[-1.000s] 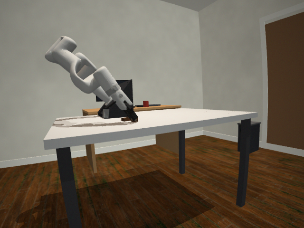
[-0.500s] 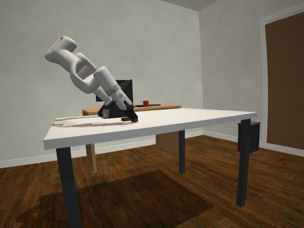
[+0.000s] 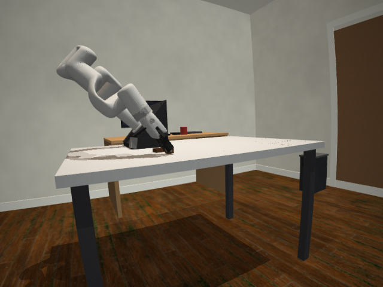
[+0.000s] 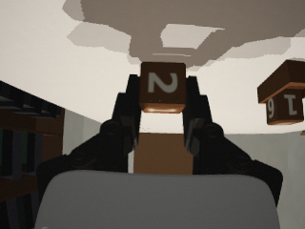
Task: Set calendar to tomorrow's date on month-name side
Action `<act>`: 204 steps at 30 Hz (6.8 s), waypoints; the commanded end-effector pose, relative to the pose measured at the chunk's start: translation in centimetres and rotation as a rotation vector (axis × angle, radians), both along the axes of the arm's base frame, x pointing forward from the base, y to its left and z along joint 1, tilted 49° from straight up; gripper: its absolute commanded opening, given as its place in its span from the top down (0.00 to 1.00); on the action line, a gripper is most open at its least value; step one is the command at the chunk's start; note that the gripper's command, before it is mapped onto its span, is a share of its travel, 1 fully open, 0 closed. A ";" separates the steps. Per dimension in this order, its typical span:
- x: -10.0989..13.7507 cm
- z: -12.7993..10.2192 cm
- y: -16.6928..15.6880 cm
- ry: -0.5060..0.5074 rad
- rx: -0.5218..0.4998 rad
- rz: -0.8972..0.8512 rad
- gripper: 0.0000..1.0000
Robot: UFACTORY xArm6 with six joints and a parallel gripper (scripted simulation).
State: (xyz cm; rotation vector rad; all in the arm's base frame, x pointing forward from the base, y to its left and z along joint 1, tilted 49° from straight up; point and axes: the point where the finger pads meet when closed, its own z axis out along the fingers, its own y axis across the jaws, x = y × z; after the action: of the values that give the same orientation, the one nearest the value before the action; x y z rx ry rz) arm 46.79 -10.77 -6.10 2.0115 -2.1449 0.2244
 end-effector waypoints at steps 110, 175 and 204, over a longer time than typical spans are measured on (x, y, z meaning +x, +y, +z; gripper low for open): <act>0.1 -0.2 -0.2 -0.003 0.000 0.002 0.31; 0.5 4.1 5.3 0.017 -0.305 0.008 0.31; 0.6 3.6 6.0 0.037 -0.610 0.014 0.00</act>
State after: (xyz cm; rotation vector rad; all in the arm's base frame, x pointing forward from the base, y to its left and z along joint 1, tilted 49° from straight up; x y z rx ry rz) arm 47.24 -4.93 -2.55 1.6518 -1.7491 0.7294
